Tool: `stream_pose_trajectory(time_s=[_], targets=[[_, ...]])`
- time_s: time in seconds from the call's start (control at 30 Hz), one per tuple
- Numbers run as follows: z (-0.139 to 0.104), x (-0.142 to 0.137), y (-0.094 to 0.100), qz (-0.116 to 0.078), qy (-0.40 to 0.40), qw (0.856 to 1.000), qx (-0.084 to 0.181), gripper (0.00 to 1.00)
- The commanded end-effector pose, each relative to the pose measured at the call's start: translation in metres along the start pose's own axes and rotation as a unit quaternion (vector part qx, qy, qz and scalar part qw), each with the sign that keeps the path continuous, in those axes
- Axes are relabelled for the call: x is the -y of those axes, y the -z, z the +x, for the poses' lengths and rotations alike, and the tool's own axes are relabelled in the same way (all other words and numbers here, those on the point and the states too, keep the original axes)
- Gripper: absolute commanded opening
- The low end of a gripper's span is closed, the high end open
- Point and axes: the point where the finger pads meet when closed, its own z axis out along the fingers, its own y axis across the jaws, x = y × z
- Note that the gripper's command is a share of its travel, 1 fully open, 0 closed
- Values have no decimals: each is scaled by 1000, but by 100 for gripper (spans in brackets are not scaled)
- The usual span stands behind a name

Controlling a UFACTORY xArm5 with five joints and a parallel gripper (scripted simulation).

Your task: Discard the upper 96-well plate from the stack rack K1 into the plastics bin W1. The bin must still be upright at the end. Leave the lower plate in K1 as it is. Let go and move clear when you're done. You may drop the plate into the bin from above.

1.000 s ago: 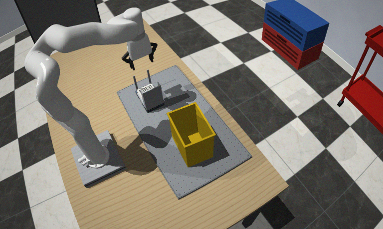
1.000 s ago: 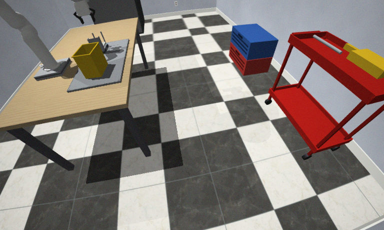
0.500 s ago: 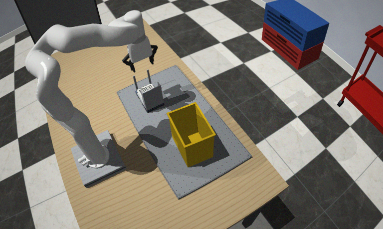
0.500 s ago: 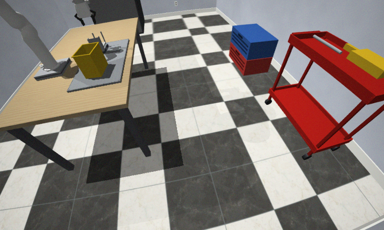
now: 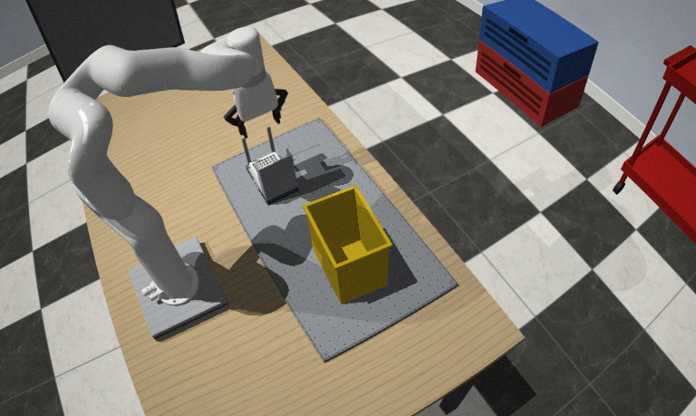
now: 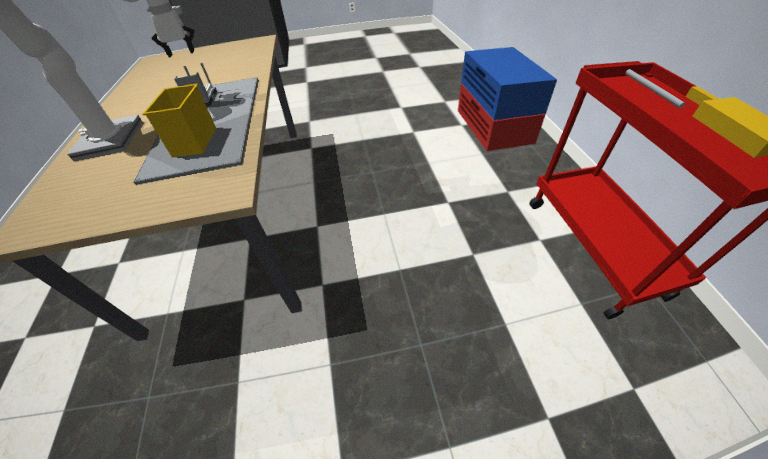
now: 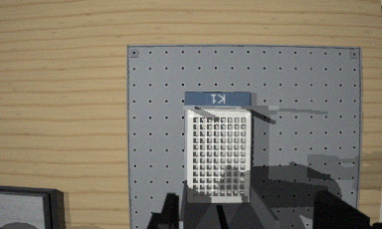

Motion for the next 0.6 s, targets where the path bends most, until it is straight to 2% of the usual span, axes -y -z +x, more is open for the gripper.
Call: stream_pose_trajectory(time_s=[0.0, 0.57], targets=[[1, -1, -4, -2, 0, 1000, -1, 100], [1, -1, -29, -2, 0, 1000, -1, 100]])
